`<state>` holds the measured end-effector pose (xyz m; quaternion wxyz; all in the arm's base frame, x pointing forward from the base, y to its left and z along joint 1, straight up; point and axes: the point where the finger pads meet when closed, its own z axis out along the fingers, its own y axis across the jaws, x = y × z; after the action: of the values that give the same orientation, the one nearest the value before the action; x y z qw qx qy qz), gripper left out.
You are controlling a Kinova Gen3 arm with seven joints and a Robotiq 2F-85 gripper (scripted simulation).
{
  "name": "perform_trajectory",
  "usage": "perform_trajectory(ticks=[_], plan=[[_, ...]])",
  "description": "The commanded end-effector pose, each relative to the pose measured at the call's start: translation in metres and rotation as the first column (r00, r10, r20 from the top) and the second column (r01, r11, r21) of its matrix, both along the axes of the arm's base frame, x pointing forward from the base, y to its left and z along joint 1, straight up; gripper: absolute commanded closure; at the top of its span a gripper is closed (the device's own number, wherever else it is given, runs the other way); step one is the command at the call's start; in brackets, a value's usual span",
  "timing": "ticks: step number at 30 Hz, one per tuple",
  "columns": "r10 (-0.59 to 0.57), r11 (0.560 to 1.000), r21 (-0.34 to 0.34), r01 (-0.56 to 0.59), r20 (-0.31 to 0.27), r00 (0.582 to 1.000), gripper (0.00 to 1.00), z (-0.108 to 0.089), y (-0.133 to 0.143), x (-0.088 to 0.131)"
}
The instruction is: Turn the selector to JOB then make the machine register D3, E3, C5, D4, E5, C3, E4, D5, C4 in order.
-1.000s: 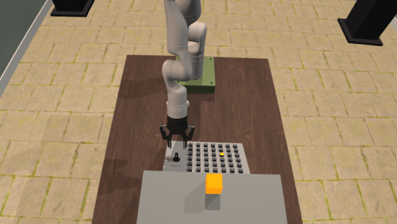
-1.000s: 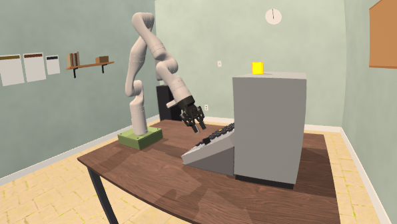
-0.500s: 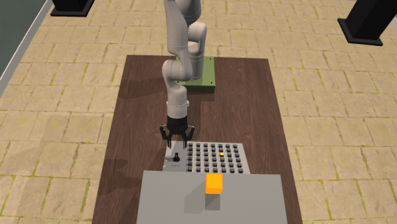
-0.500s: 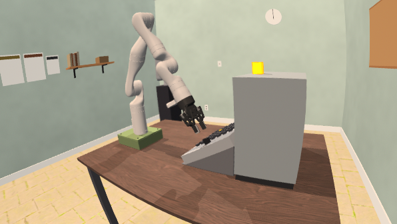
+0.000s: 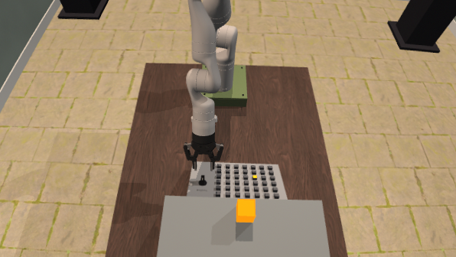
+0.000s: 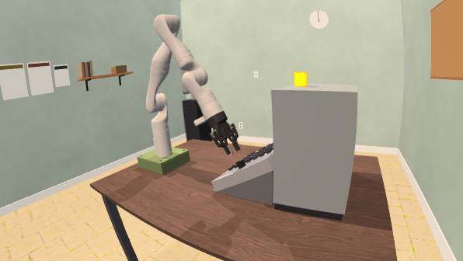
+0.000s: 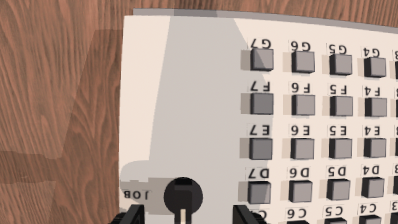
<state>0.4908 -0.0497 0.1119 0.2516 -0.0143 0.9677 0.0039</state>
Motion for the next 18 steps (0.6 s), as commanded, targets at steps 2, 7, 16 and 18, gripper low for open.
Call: perform_trajectory(ticks=[2, 7, 16, 18], plan=[[-0.01, 1.0, 0.006, 0.01, -0.002, 1.0, 0.4, 0.0008, -0.0006, 0.0002], [-0.01, 1.0, 0.006, 0.01, -0.002, 1.0, 0.4, 0.0008, -0.0006, 0.0002], [-0.01, 1.0, 0.006, 0.01, -0.002, 1.0, 0.4, 0.0001, -0.0007, 0.0008], [-0.01, 1.0, 0.006, 0.01, -0.002, 1.0, 0.4, -0.0006, -0.0006, 0.0011]])
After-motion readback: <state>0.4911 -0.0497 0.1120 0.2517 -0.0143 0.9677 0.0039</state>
